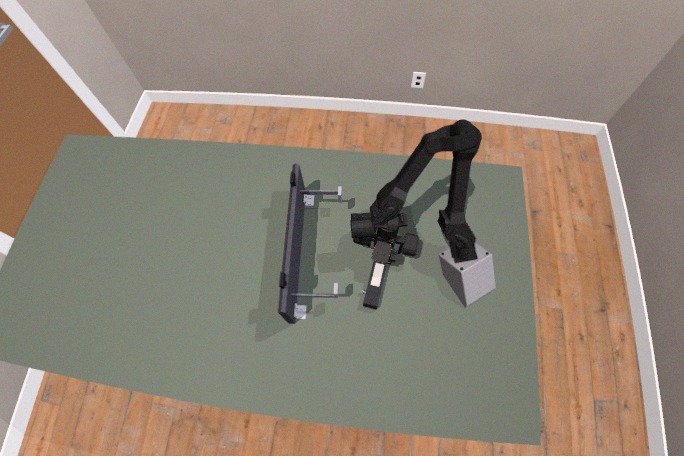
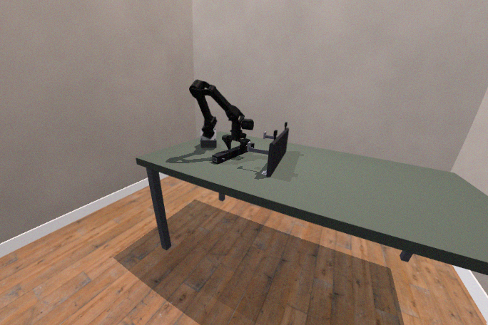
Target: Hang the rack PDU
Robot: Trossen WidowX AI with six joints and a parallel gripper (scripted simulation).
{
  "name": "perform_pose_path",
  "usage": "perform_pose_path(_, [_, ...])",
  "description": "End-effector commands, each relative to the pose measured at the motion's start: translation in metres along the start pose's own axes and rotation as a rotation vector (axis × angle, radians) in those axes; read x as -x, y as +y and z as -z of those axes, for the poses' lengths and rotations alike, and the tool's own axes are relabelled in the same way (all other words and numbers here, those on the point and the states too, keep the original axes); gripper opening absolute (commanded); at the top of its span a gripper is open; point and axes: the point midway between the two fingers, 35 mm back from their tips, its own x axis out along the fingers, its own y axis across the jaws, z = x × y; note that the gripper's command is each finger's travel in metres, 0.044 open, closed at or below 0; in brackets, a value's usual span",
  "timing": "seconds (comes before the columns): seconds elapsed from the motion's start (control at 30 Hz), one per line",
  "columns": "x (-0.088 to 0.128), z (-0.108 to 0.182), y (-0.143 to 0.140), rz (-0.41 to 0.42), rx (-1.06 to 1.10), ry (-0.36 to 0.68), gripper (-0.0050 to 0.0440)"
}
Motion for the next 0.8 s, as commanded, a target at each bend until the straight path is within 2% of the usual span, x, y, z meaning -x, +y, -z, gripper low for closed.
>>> perform_pose_path(0.0, [-0.0047, -0.0007, -0.0004, 0.000, 0.000, -0.006, 0.0440])
perform_pose_path(0.2, [-0.0115, -0.0006, -0.0002, 0.000, 0.001, -0.006, 0.0440])
perform_pose_path(0.43, [-0.0086, -0.0002, -0.0043, 0.014, -0.009, -0.007, 0.0272])
perform_pose_path(0.53, [-0.0086, -0.0002, -0.0043, 0.014, -0.009, -0.007, 0.0272])
perform_pose_path(0.77, [-0.0086, -0.0002, -0.0043, 0.014, -0.009, -0.007, 0.0225])
